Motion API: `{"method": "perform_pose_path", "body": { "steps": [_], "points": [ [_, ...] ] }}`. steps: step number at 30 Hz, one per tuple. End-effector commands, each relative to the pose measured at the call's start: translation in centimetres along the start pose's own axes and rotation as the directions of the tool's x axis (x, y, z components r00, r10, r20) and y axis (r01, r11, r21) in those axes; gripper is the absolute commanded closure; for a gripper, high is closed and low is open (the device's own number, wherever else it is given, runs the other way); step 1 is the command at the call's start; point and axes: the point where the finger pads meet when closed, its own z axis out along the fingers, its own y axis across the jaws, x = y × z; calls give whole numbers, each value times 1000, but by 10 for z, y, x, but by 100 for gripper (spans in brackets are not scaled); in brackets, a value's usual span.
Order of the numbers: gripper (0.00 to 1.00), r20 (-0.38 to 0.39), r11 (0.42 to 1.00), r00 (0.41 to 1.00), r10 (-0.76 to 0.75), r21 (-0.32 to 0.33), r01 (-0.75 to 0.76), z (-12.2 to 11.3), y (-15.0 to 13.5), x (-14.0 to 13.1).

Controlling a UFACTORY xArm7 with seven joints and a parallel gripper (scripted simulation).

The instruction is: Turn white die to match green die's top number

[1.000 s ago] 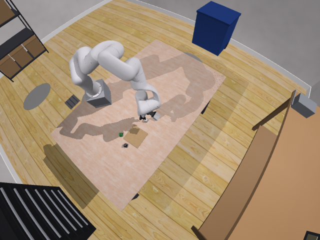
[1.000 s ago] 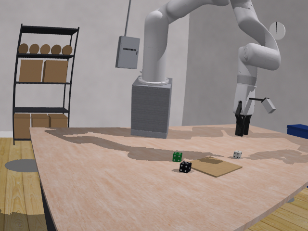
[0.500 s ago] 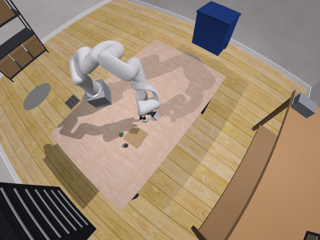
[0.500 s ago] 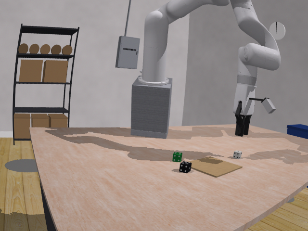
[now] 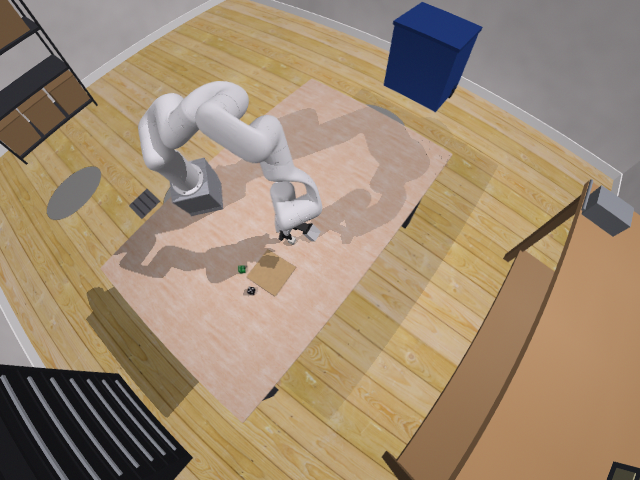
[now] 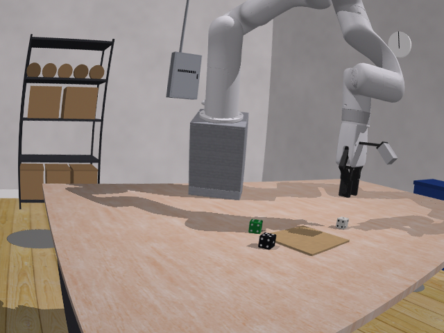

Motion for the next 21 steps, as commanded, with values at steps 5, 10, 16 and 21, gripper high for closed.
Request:
{"method": "perform_pose_path", "body": {
  "steps": [5, 10, 16, 21],
  "points": [
    [58, -2, 1000, 1000, 0, 1, 0, 7, 0, 1],
    [58, -2, 1000, 1000, 0, 1, 0, 13, 0, 1],
    [58, -2, 1000, 1000, 0, 1, 0, 20, 0, 1],
    [58, -2, 1000, 1000, 0, 1, 0, 28, 0, 1]
  ]
}}
